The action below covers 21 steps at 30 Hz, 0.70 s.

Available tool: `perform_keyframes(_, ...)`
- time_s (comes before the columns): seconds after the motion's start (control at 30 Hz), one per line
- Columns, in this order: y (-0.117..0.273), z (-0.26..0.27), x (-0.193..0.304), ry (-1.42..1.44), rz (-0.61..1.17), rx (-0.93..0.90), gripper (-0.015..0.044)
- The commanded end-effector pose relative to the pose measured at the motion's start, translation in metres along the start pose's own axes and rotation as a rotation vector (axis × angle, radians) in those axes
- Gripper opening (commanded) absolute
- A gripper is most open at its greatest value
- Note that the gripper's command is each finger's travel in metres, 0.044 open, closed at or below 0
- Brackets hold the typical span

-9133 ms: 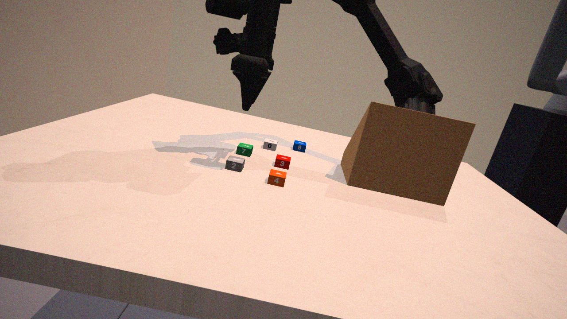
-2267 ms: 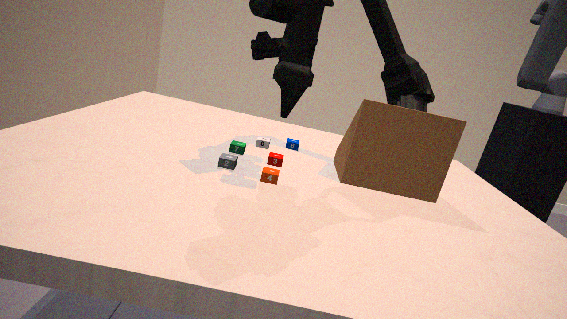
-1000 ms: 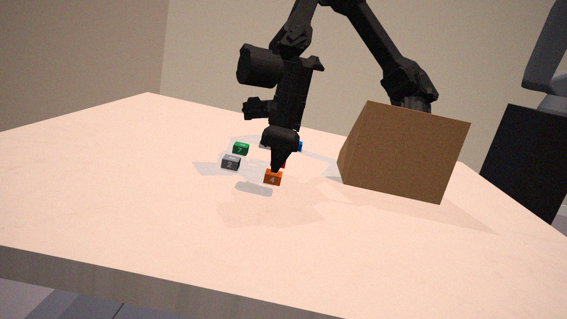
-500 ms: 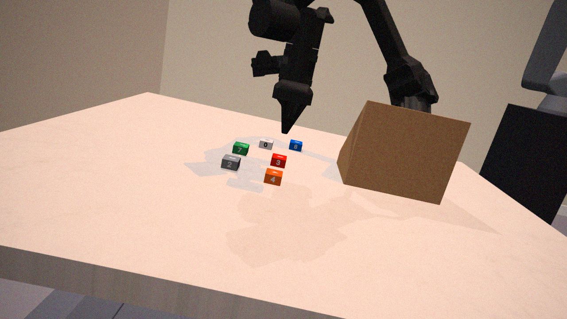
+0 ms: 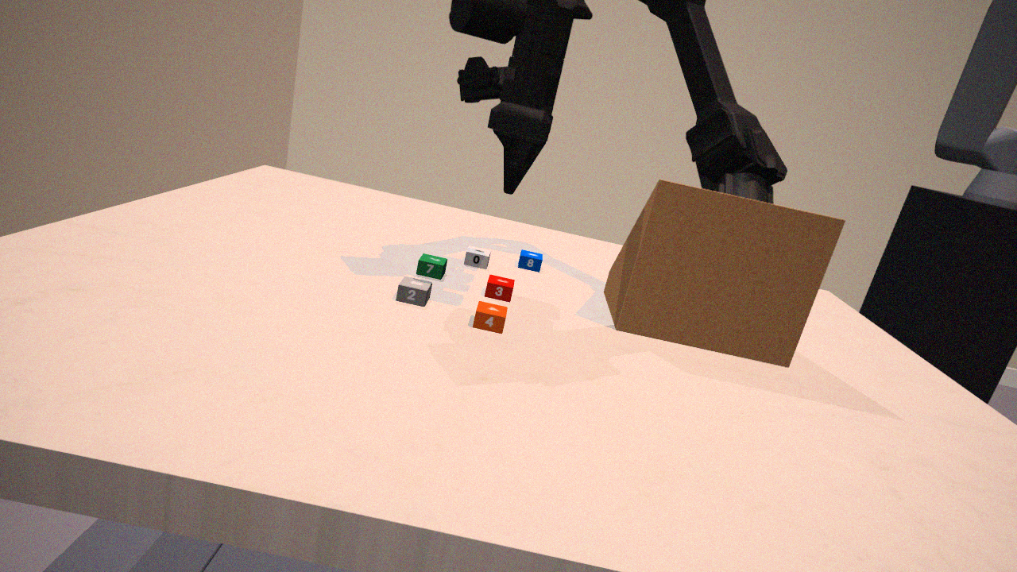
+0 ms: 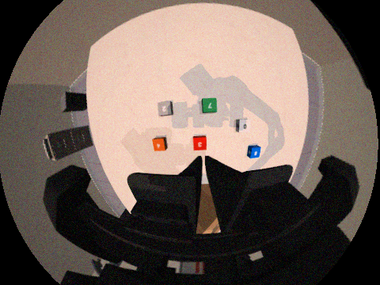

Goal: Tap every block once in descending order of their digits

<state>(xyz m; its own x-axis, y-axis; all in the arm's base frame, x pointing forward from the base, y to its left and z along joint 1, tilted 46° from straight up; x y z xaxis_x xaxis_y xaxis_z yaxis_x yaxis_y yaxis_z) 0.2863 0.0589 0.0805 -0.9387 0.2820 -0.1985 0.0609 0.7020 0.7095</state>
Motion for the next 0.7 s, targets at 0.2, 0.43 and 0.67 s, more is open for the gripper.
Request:
perform_keyframes(0.2,-0.071,-0.01,0.001,0.021,-0.003,0.006,0.002)
perform_keyframes(0.43,-0.082,-0.011,0.002,0.02,-0.003,0.009,0.002)
perform_keyframes(0.67,-0.092,-0.011,0.002,0.02,-0.003,0.009,0.002)
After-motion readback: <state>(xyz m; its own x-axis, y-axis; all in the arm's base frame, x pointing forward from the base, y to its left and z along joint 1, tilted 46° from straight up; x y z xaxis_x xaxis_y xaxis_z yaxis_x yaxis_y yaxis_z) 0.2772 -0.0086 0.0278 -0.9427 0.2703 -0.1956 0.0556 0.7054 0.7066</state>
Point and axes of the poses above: the point midway between the two fingers, 35 mm back from their tips, its own y axis back along the fingers, its own z axis across the jaws, x = y × z, the point moved 10 cm from there along y, back along the fingers, and after that the axes turned 13 degrees about -y, right-handed, at the moved point
